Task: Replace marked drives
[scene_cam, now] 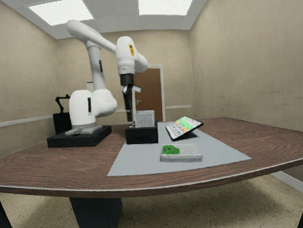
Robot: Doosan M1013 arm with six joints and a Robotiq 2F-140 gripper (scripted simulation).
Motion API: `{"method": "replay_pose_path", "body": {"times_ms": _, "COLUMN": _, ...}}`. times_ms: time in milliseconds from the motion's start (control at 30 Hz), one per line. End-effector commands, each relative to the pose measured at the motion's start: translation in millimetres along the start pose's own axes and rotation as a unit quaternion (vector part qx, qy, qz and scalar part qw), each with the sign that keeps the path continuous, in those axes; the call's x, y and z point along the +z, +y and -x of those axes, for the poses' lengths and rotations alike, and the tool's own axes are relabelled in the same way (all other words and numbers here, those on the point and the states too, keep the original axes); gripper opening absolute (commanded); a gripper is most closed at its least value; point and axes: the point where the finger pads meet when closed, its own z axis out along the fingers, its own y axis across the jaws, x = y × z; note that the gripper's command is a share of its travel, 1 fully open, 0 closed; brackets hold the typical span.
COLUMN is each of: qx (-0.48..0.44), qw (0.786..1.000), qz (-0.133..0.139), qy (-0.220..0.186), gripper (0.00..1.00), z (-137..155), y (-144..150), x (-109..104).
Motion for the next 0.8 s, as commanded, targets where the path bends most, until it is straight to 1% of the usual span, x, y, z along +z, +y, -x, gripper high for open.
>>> {"method": "replay_pose_path", "body": {"times_ms": 0, "qx": 0.000, "qw": 1.000, "qz": 0.000, "qy": 0.001, "gripper": 0.10, "z": -0.9, "y": 0.2, "x": 9.8}}
{"method": "replay_pose_path", "body": {"times_ms": 133, "qx": 0.000, "qw": 1.000, "qz": 0.000, "qy": 0.001, "gripper": 0.10, "z": -1.0, "y": 0.2, "x": 16.1}}
{"method": "replay_pose_path", "body": {"times_ms": 367, "qx": 0.000, "qw": 1.000, "qz": 0.000, "qy": 0.001, "gripper": 0.10, "z": -1.1, "y": 0.2, "x": 20.7}}
{"method": "replay_pose_path", "body": {"times_ms": 767, "qx": 0.000, "qw": 1.000, "qz": 0.000, "qy": 0.001, "gripper": 0.10, "z": -1.2, "y": 0.2, "x": 22.4}}
